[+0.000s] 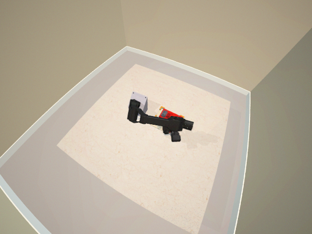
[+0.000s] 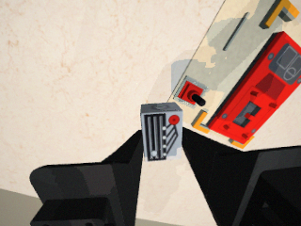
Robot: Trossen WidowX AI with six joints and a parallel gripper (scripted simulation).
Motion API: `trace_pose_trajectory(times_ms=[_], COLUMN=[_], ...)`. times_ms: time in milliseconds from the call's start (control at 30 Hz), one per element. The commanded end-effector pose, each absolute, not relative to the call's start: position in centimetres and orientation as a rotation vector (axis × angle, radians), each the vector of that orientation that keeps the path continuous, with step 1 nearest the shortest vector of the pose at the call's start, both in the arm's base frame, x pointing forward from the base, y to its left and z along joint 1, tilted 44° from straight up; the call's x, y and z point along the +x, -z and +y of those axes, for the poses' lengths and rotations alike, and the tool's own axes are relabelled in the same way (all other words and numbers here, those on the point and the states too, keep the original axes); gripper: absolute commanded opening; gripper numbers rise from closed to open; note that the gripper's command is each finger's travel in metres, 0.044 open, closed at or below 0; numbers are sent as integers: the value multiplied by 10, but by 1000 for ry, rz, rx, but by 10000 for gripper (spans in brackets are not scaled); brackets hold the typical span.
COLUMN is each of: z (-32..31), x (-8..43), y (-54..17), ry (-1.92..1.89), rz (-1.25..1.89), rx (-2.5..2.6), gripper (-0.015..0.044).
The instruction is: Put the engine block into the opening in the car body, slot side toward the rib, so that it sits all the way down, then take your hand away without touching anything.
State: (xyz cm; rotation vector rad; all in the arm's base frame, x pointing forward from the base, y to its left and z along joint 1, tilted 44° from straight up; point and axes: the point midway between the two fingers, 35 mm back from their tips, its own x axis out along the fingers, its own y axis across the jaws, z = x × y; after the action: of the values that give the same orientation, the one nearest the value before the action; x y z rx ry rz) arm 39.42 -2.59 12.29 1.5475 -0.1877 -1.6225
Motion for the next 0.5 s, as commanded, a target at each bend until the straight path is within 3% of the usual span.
trace_pose_trajectory(times_ms=[0, 467], z=[-20, 0], x=[394, 394], y=[-111, -76], ry=[1611, 1512], rz=[-66, 308], rx=[1437, 1057], gripper=[0, 0])
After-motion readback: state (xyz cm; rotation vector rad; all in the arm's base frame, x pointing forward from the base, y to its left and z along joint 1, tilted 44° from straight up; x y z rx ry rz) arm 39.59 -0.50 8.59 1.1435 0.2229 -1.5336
